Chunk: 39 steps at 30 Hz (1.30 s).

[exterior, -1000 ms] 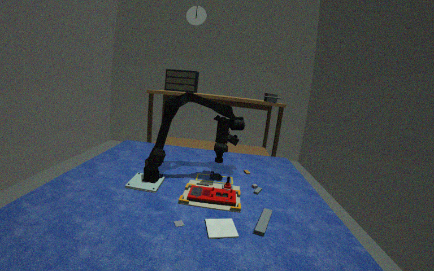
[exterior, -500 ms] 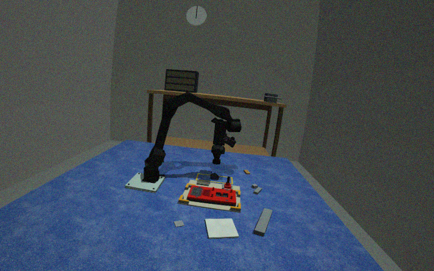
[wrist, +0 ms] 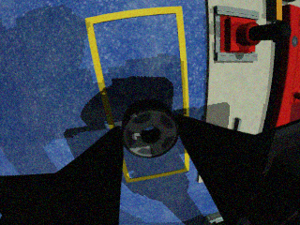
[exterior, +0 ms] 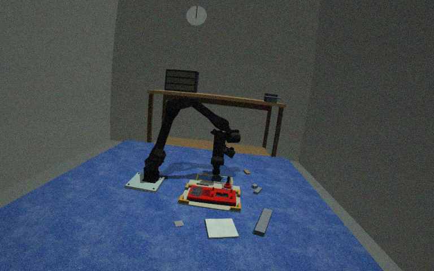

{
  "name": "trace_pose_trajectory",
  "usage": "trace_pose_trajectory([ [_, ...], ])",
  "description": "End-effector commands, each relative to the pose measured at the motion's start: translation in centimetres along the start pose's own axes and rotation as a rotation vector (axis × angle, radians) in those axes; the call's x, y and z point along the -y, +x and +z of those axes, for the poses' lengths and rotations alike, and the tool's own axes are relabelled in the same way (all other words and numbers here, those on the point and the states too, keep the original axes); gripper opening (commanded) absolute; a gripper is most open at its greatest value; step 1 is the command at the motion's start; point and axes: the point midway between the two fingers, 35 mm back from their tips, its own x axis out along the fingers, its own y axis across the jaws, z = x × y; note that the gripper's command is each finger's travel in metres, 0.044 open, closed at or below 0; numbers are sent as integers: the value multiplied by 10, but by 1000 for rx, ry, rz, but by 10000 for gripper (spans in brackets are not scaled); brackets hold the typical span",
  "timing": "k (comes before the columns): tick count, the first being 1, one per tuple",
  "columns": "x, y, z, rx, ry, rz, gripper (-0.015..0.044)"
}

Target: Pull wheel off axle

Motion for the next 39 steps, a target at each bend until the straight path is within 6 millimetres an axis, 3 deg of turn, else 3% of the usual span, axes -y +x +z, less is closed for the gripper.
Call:
trace_pose_trajectory([
  [1,3,28,-5,-13,3,-10,0],
  [12,4,36,-6,-13,3,-10,0],
  [23,2,30,-3,-7,2,-3,289],
  [31,1,-26,-3,-12,3,-10,300],
  [35,1,-28,-3,-12,3,-10,300],
  [36,1,-22,-3,-6,-3,-3,326],
  [39,8,-36,-19,-8,-1,-5,405],
])
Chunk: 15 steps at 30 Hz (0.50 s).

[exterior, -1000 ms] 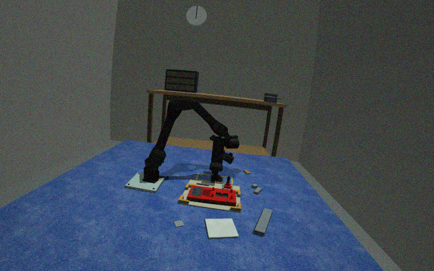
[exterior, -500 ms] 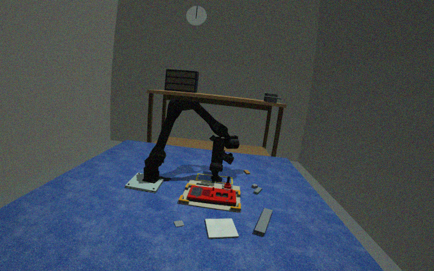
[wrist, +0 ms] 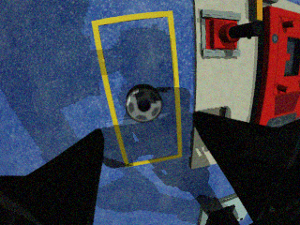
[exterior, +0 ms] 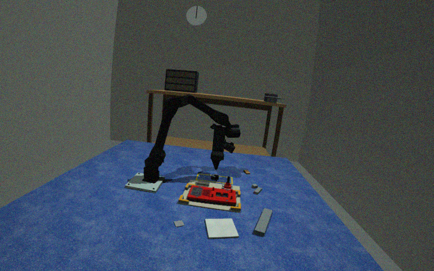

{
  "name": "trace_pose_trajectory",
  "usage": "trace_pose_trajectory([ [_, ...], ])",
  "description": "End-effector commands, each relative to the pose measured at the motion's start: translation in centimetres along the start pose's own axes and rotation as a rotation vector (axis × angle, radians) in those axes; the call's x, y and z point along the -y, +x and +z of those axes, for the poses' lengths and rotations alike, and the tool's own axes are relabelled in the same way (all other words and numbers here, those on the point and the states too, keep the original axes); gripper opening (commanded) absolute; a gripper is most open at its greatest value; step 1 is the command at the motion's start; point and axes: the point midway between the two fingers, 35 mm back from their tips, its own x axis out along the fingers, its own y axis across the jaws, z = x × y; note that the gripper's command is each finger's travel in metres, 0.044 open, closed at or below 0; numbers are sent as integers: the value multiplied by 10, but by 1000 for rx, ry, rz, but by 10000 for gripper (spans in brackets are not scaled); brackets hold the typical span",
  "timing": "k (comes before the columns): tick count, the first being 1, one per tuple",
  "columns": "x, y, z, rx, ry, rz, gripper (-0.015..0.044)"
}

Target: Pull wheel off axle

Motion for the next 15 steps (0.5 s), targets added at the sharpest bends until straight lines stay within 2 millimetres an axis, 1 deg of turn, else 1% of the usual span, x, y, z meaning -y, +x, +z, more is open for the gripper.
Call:
trace_pose_trajectory([
  [1,10,-15,-23,-11,2,-7,431],
  [2,13,-20,-30,-12,2,-7,440],
  [8,32,-46,-75,-19,5,-13,440],
  [10,35,-49,-80,-20,6,-13,440],
  [15,35,-49,-80,-20,6,-13,440],
])
